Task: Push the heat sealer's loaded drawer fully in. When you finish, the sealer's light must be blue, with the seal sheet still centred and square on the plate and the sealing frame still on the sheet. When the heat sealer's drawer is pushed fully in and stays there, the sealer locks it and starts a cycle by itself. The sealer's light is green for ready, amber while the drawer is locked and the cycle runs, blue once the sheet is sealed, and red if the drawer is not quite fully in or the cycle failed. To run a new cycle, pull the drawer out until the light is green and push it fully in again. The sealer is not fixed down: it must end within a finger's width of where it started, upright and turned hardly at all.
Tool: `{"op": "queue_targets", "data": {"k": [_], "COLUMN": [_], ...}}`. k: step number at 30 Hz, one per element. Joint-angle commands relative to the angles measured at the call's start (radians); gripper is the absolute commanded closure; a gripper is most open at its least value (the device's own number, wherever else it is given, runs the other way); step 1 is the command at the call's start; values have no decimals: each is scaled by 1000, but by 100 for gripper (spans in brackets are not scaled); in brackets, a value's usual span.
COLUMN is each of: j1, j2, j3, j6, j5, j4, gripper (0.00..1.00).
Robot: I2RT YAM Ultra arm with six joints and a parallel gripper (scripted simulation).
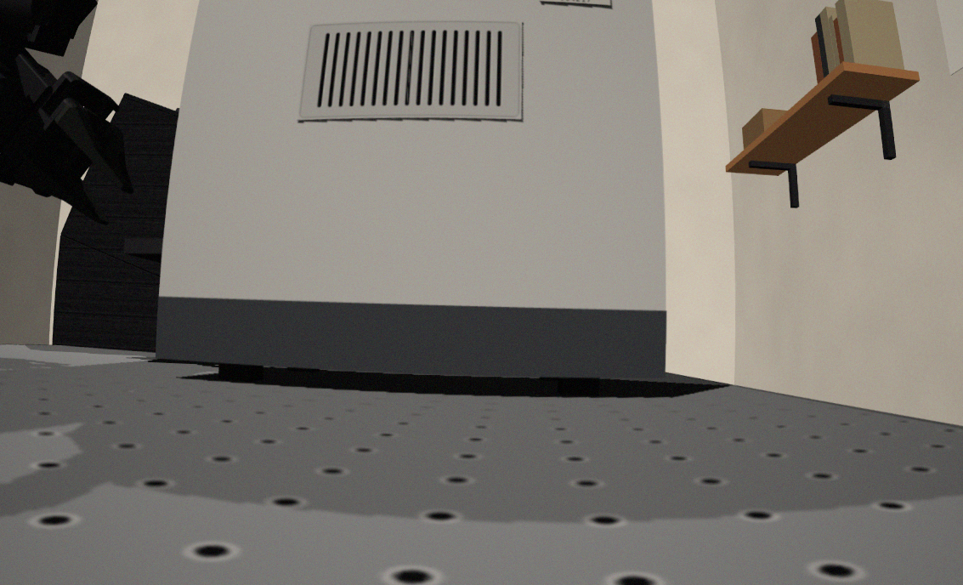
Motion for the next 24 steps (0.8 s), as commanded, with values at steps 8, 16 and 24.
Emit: {"op": "queue_targets", "data": {"k": [8, 16, 24], "j1": [-32, -28, -28], "j2": [-14, -11, -11], "j3": [54, 62, 63], "j6": [-91, -99, -101], "j5": [2, 2, 2], "j4": [-119, -133, -134], "gripper": [70, 70, 70]}}
